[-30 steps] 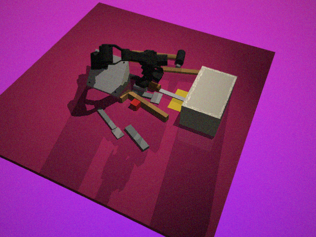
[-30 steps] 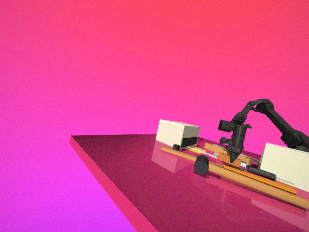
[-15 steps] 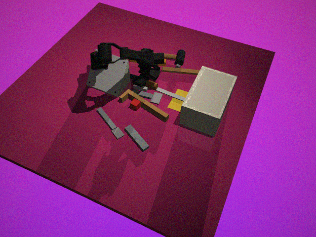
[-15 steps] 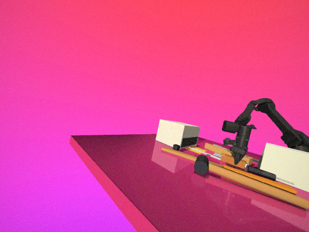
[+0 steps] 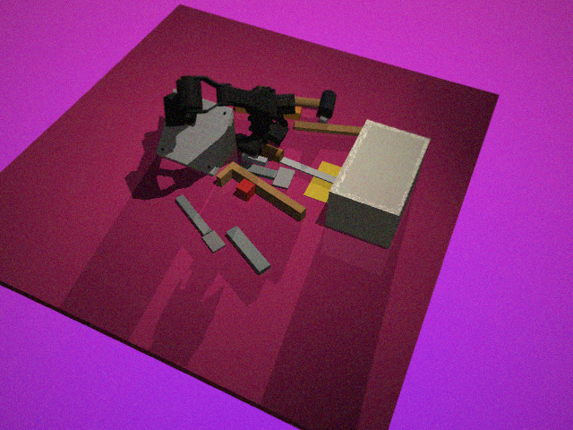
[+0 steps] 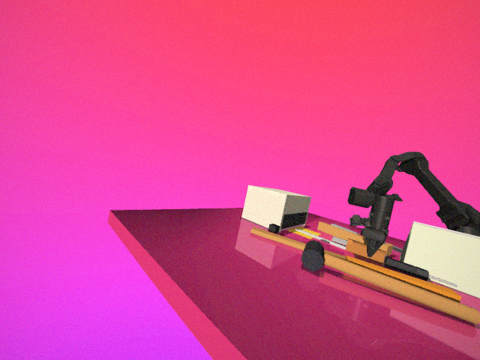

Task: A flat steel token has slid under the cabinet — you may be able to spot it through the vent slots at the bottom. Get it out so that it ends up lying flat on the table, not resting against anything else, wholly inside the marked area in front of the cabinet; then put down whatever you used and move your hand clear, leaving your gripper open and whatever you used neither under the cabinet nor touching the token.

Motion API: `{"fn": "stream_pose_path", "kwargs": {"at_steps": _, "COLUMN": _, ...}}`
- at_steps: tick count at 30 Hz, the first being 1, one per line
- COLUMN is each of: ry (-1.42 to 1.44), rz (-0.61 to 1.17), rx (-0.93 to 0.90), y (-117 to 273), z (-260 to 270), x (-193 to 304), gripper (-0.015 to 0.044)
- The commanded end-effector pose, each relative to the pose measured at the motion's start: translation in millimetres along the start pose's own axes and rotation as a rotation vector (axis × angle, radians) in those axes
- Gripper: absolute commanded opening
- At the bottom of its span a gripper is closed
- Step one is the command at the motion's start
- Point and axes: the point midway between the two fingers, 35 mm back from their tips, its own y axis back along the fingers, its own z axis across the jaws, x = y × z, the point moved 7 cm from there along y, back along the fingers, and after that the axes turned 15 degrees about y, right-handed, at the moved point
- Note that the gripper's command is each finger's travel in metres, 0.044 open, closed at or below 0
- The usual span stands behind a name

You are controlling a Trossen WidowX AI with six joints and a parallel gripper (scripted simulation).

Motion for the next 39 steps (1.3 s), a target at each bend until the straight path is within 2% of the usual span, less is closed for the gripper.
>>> {"fn": "stream_pose_path", "kwargs": {"at_steps": 1, "ry": -0.027, "rz": 0.001, "rx": -0.001, "y": 0.2, "z": 2.0, "x": -0.9, "gripper": 0.0}}
{"fn": "stream_pose_path", "kwargs": {"at_steps": 39, "ry": -0.174, "rz": 0.004, "rx": -0.002, "y": 3.4, "z": 29.8, "x": -7.7, "gripper": 0.0}}
